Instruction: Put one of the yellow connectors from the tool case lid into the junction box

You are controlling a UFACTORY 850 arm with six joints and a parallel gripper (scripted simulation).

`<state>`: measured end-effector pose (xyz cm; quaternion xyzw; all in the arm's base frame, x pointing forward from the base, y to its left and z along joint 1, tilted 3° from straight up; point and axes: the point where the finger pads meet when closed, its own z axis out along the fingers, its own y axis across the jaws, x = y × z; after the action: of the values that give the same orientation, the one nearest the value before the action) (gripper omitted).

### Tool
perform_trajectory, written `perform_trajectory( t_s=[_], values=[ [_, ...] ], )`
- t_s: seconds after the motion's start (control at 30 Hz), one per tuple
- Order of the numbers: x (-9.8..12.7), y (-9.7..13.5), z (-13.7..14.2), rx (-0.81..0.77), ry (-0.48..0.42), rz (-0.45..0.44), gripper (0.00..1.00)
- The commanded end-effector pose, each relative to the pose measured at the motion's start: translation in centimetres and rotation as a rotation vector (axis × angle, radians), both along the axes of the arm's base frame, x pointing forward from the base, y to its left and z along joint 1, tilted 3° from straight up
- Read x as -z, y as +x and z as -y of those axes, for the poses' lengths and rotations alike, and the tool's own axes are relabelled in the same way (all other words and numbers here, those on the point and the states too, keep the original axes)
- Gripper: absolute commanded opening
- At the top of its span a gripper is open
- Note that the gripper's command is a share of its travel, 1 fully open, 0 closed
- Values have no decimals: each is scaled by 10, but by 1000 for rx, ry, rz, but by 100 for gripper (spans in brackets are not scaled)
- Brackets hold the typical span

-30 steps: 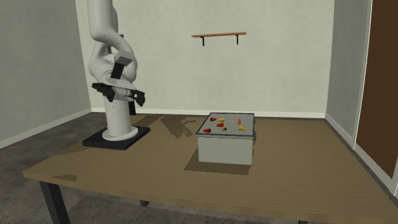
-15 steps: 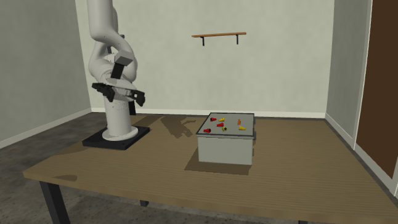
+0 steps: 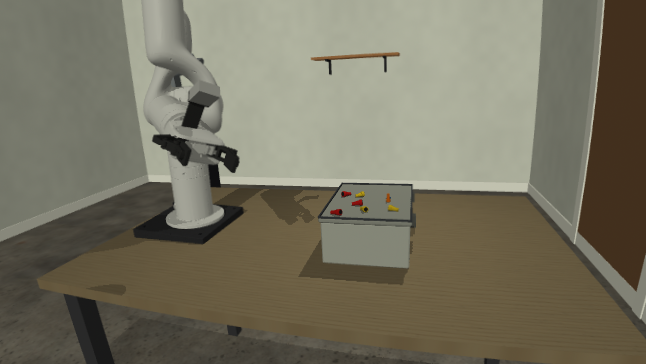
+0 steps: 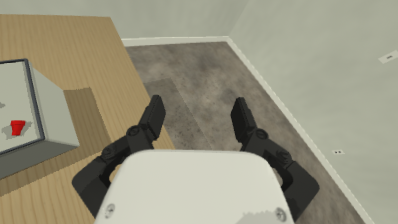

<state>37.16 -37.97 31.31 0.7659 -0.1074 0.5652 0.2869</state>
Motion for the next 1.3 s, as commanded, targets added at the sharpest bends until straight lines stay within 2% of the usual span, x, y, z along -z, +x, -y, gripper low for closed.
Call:
perform_trajectory(
  t_s=[0.0,0.57,0.97,1.03,1.27],
  values=[
    [-1,4,-2,-15,1,1,100],
    [0,41,-31,-179,23,-12,100],
    [5,86,-80,-419,51,-51,100],
    [5,86,-80,-419,51,-51,100],
    [11,110,-119,-596,65,-98,100]
  ],
)
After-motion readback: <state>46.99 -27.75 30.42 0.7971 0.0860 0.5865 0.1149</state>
